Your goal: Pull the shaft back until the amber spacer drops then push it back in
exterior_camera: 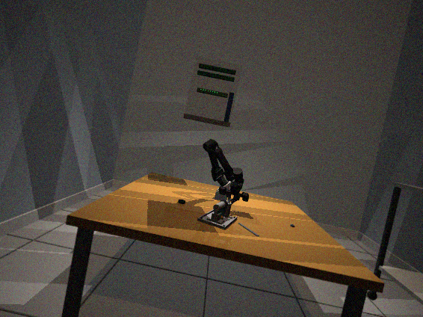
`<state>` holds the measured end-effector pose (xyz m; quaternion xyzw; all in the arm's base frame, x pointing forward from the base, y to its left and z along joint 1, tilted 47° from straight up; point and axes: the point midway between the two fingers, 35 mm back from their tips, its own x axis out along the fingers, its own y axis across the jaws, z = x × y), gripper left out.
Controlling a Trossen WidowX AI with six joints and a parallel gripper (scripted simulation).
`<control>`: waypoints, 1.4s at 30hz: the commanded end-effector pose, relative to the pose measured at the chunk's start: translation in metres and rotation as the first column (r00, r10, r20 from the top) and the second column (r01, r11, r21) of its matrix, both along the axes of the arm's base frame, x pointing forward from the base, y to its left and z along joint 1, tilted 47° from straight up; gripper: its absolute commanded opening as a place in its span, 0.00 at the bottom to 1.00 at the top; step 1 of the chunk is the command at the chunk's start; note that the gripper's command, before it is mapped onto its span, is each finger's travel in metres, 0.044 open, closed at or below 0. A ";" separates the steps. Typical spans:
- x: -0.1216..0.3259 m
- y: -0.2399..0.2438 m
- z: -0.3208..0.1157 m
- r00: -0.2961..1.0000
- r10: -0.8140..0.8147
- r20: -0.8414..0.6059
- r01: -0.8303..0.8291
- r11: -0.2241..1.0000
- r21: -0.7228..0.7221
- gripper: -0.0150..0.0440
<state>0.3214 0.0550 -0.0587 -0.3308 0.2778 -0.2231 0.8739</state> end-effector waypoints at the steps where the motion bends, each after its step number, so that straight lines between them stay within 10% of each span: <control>1: 0.002 0.000 0.001 1.000 0.001 0.001 -0.001 1.000 0.000 0.25; 42: 0.016 -0.001 0.004 1.000 0.001 0.002 -0.001 1.000 0.000 0.25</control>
